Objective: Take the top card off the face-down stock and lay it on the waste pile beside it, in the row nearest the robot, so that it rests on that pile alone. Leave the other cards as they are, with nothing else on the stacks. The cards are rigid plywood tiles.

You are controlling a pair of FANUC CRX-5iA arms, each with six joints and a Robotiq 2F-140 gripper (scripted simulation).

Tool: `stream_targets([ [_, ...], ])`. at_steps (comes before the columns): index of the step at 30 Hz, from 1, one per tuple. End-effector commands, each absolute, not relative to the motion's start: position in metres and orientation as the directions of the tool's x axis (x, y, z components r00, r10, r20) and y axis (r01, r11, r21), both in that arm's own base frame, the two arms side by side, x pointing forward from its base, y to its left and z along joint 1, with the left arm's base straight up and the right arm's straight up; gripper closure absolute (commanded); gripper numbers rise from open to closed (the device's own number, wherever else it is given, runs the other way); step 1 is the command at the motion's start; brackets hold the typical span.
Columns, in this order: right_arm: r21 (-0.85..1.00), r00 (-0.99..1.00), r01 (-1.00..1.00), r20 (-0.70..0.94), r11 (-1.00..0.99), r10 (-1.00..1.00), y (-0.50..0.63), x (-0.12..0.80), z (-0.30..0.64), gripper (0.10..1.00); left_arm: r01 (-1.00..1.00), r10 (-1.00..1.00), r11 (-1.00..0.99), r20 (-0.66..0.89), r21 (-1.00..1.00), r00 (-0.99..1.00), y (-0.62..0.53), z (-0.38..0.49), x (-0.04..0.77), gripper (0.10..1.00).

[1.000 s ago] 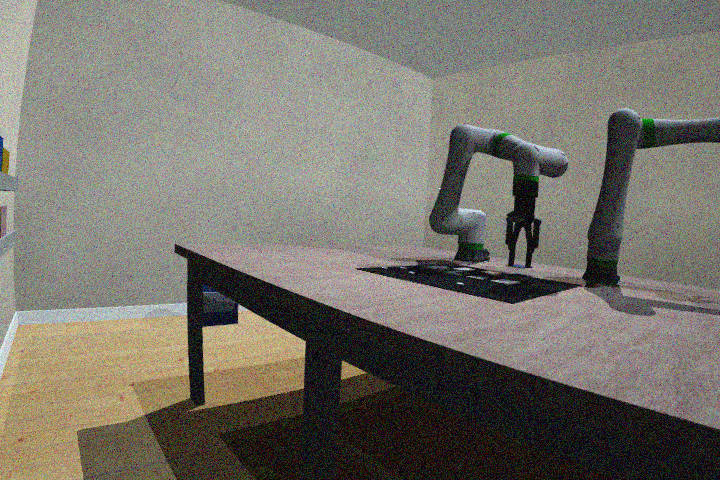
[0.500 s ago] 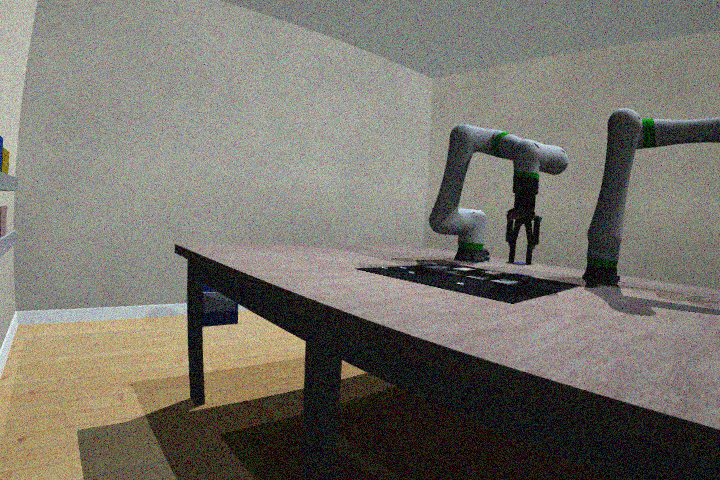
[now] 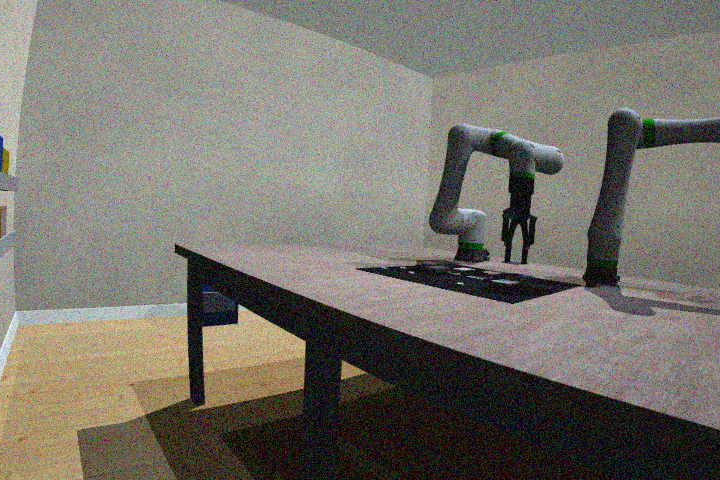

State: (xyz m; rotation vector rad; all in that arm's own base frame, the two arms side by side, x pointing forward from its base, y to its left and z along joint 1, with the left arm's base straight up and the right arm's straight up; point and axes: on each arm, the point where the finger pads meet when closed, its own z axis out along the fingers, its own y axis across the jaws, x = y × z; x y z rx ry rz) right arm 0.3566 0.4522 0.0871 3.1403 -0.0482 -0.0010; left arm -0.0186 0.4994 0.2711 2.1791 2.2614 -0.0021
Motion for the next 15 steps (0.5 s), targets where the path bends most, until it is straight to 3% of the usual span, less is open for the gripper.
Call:
stream_targets([
  [1, -0.001, 1.000, -0.026, 0.001, -1.000, -0.026, 0.434, 0.357, 0.088, 0.999, 0.999, 0.999, 0.037, 0.000, 0.000, -0.037, 0.500, 0.272, -0.019, 0.098],
  [15, -0.001, 1.000, -0.011, 0.001, -1.000, -0.011, 0.366, 0.357, 0.088, 0.999, 0.999, 0.999, 0.037, 0.000, 0.000, -0.037, 0.500, 0.272, -0.019, 0.098],
])
